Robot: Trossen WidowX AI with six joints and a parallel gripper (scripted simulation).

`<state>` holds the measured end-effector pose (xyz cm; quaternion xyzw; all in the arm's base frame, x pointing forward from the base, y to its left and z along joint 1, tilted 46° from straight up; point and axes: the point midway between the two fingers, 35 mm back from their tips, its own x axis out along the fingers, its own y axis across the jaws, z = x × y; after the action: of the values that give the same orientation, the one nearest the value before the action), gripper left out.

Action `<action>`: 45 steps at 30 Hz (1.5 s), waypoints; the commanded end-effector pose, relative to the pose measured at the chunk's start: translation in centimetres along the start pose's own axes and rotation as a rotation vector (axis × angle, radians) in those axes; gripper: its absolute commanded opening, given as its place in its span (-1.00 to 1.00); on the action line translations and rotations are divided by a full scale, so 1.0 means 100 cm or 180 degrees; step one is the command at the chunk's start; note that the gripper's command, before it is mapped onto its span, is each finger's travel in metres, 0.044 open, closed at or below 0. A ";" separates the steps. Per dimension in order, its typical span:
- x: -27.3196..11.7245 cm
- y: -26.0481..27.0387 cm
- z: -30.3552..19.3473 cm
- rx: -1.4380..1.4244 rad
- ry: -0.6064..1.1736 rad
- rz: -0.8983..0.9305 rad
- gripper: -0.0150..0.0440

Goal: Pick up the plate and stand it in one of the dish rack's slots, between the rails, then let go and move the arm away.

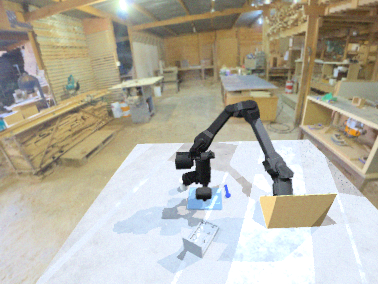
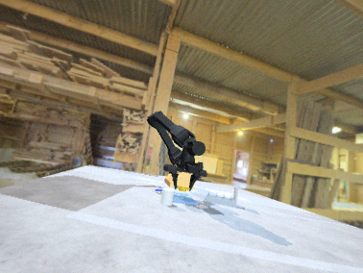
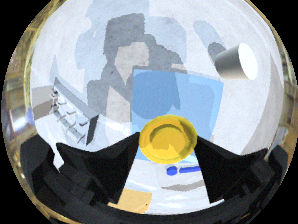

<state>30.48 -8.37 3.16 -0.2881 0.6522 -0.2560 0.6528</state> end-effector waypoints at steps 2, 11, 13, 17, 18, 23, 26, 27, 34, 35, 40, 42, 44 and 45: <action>-0.026 0.002 0.007 0.0022 -0.0034 0.0040 -0.49; -0.071 0.005 0.010 0.0019 -0.0030 0.0054 -0.49; -0.080 0.006 0.011 0.0019 -0.0029 0.0052 -0.49; -0.098 0.006 0.012 0.0019 -0.0026 0.0045 -0.49; -0.103 0.006 0.011 0.0019 -0.0025 0.0043 -0.49; -0.124 0.006 0.011 0.0021 -0.0023 0.0027 -0.49; -0.136 0.006 0.011 0.0023 -0.0020 0.0013 -0.49; -0.140 0.006 0.011 0.0023 -0.0020 0.0009 -0.49; -0.147 0.023 0.005 0.0289 -0.0020 0.0015 -0.49; -0.147 0.030 0.002 0.0396 -0.0020 0.0019 -0.49; -0.146 0.063 -0.012 0.0934 -0.0016 0.0028 -0.49; -0.146 0.076 -0.019 0.1151 -0.0013 0.0025 -0.49; -0.145 0.088 -0.027 0.1368 -0.0012 0.0019 -0.49; -0.145 0.092 -0.030 0.1458 -0.0012 0.0016 -0.49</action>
<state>28.02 7.26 8.28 -0.1604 0.5912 -0.3671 0.7000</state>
